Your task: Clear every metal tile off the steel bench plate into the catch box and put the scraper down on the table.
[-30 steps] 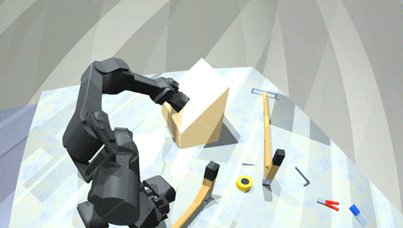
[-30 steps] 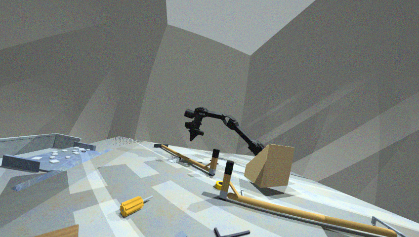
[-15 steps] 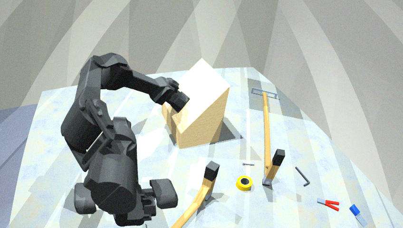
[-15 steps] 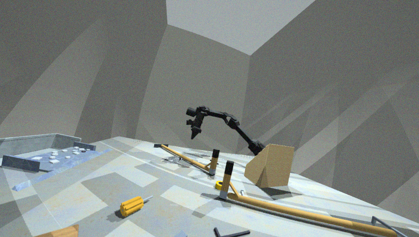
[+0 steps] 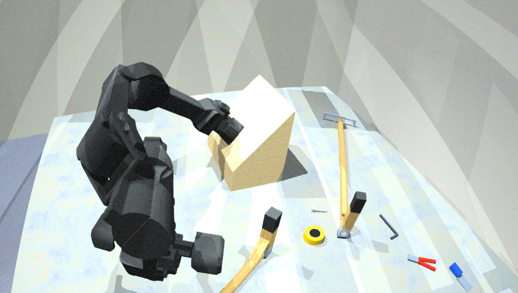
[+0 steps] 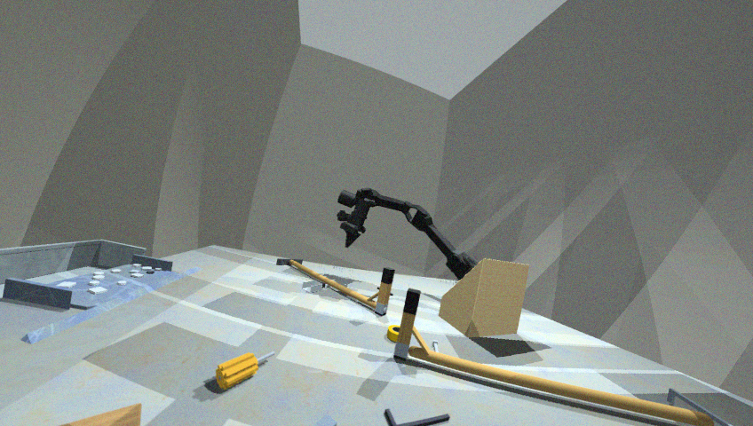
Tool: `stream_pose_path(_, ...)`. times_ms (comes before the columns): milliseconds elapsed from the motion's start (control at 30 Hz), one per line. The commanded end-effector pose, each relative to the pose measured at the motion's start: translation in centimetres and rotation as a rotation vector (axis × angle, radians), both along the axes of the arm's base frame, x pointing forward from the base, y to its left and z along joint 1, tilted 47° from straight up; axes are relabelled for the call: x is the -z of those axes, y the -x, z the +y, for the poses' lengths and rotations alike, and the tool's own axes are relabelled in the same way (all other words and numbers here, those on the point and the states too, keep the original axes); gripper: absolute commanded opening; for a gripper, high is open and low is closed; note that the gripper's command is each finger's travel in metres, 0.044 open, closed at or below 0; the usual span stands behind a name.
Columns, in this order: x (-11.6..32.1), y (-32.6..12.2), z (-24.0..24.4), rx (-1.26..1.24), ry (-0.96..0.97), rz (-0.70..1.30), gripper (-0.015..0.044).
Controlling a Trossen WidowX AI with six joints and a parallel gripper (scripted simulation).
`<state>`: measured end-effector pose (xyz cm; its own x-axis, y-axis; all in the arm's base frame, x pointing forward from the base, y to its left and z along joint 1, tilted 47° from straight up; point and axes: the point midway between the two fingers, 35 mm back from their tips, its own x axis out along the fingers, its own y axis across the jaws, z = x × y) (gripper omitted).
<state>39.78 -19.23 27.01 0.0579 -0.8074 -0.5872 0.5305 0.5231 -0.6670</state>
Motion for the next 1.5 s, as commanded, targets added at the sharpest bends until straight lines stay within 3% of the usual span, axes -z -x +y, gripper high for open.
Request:
stream_pose_path(0,-0.2,0.2,0.2,0.060,0.001,-0.089,0.0000)
stream_pose_path(1467,5.2,0.0,-5.6,0.085,-0.009,-0.121,0.0000)
